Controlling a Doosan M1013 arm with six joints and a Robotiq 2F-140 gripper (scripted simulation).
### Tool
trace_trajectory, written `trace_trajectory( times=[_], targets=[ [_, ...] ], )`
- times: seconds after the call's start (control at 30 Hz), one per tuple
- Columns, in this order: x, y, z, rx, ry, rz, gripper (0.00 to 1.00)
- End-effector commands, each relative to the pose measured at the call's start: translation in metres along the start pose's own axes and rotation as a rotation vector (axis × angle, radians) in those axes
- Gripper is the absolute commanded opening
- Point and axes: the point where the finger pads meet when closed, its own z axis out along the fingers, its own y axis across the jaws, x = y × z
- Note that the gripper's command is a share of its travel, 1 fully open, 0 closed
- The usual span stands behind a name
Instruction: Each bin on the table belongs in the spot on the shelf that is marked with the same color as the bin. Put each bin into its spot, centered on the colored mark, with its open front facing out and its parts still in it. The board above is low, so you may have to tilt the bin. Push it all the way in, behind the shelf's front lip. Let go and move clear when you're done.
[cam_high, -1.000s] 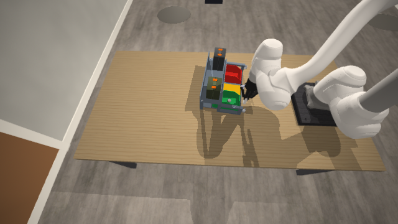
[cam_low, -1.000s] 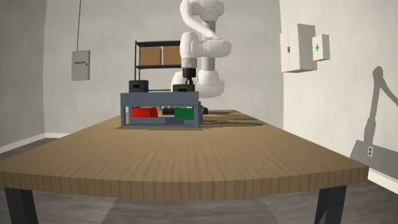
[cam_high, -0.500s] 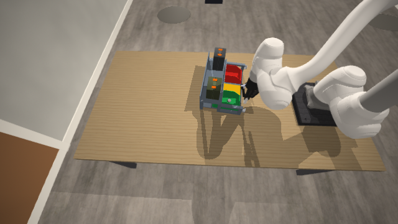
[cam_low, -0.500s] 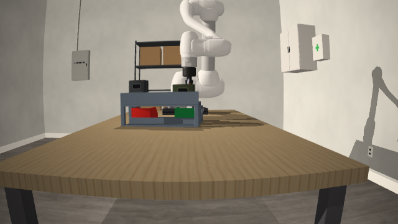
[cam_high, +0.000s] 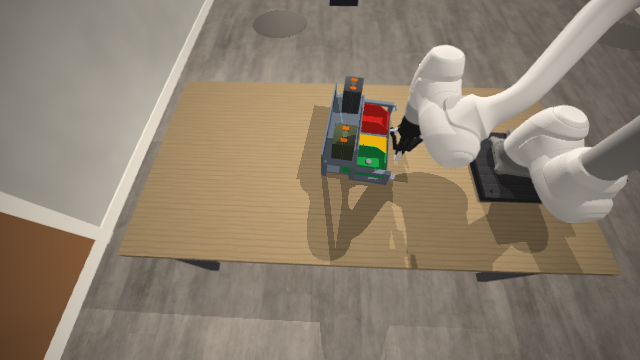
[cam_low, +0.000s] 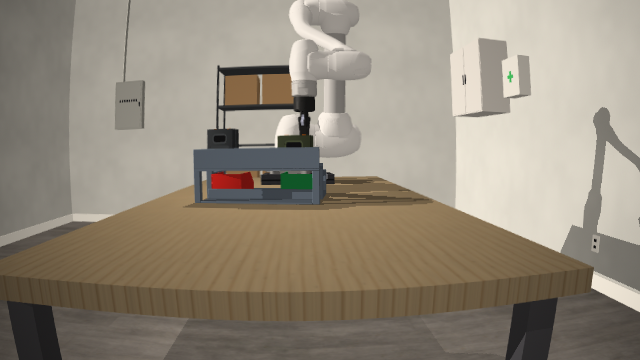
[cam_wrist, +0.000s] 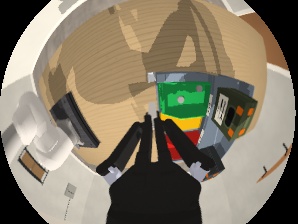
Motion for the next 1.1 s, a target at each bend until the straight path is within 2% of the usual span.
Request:
trace_trajectory(
  times=[0.0,0.23,1.07],
  targets=[
    [0.0,0.0,-0.004,0.0,0.0,0.0,0.1],
    [0.0,0.0,-0.016,0.0,0.0,0.0,0.1],
    [0.0,0.0,-0.016,0.0,0.0,0.0,0.1]
  ],
)
